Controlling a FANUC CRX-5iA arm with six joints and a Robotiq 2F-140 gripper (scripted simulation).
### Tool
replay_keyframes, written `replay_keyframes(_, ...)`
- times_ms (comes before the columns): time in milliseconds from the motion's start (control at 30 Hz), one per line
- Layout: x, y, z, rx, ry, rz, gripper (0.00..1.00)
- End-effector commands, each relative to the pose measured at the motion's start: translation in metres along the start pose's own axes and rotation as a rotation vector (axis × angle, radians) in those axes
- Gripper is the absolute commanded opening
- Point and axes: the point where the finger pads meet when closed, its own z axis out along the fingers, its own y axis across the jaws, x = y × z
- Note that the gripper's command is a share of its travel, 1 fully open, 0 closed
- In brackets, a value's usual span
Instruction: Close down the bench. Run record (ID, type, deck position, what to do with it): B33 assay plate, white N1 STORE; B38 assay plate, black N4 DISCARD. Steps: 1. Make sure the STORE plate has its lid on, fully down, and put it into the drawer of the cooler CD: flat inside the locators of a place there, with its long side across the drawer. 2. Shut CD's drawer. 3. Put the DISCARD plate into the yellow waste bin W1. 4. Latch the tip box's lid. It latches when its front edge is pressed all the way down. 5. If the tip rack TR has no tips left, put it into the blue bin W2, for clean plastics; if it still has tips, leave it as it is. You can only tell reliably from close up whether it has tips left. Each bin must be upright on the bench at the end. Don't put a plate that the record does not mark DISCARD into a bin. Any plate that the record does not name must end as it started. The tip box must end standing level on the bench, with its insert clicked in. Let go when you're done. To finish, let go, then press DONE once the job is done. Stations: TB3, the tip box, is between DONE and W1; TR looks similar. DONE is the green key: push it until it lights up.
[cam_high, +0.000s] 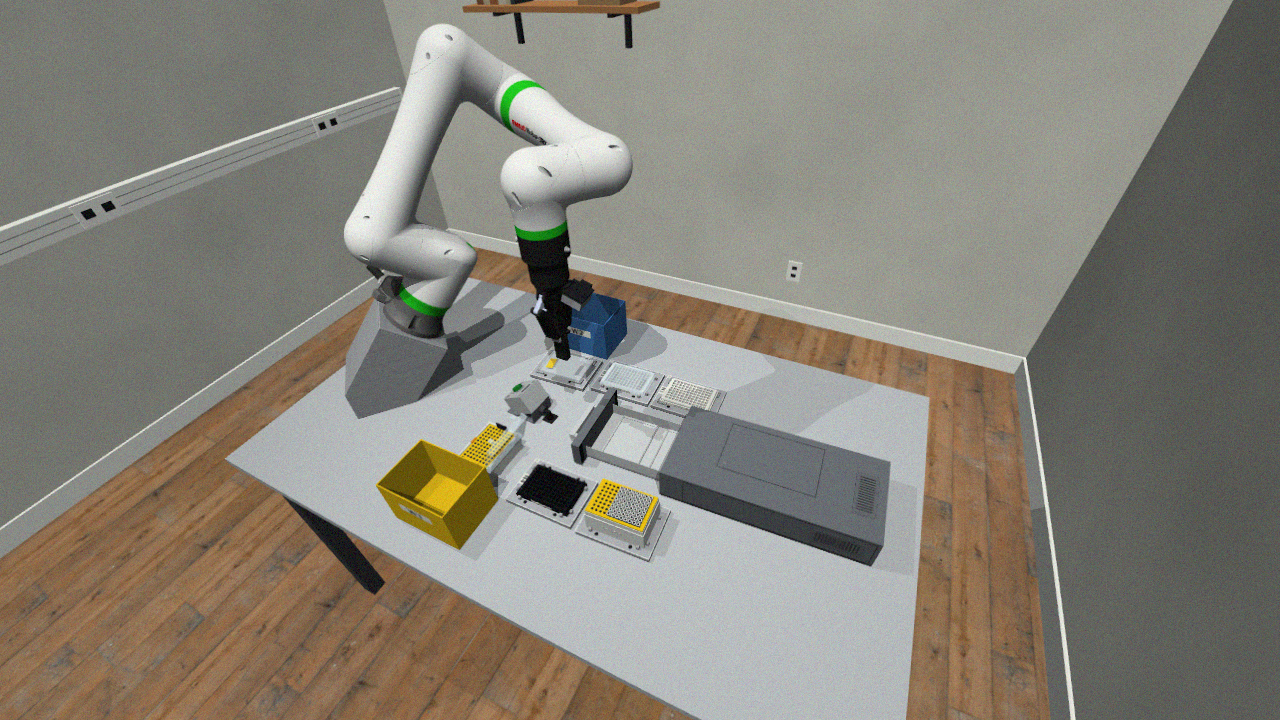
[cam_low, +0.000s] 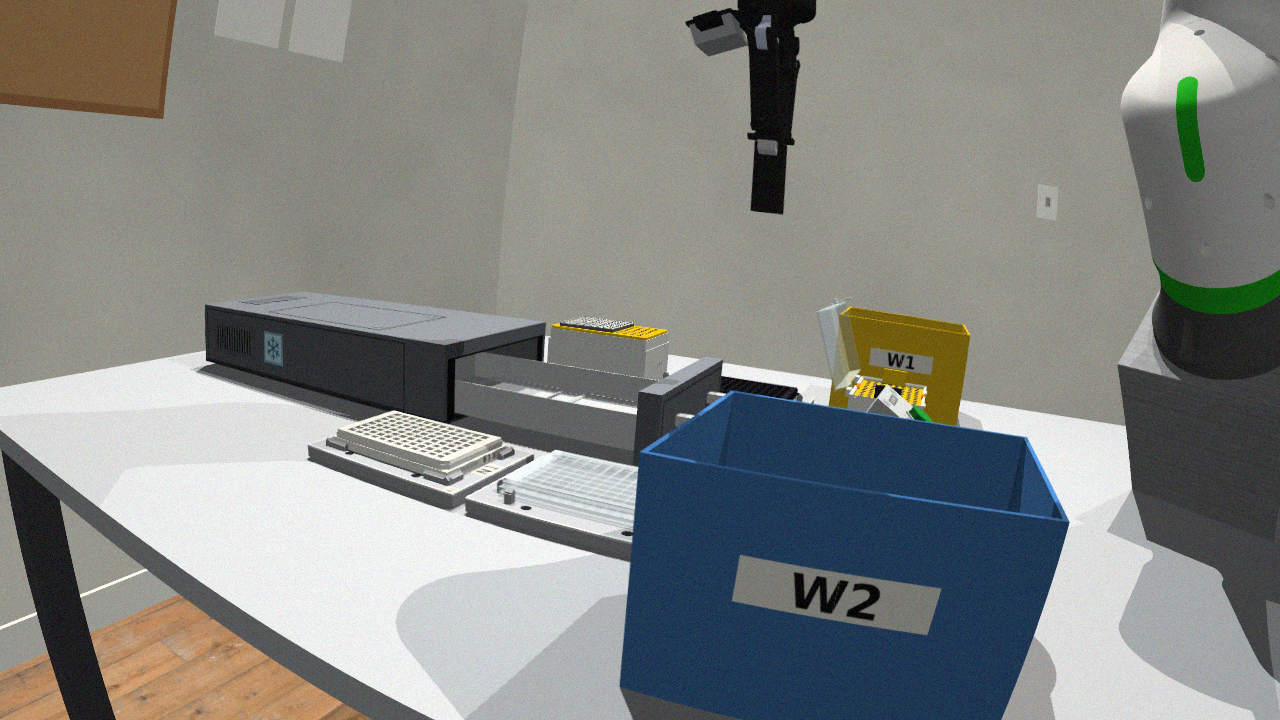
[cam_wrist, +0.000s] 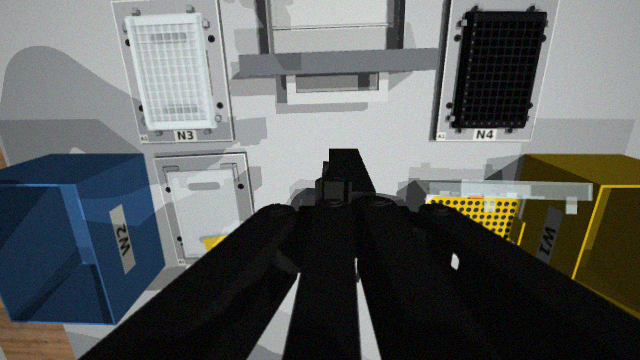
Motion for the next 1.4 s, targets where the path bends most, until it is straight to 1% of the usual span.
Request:
replay_keyframes(0,0.0,0.0,-0.001,-0.001,0.001,0.0,0.1)
replay_keyframes(33,0.0,0.004,0.0,-0.001,0.001,0.026,0.1)
replay_keyframes(400,-0.002,0.047,0.011,-0.001,0.001,0.026,0.1)
replay_keyframes(467,-0.002,0.047,0.011,-0.001,0.001,0.026,0.1)
replay_keyframes(967,-0.004,0.105,0.025,-0.001,0.001,0.026,0.1)
replay_keyframes(1033,-0.004,0.105,0.025,-0.001,0.001,0.026,0.1)
replay_keyframes(1367,-0.006,0.144,0.034,-0.001,0.001,0.026,0.1)
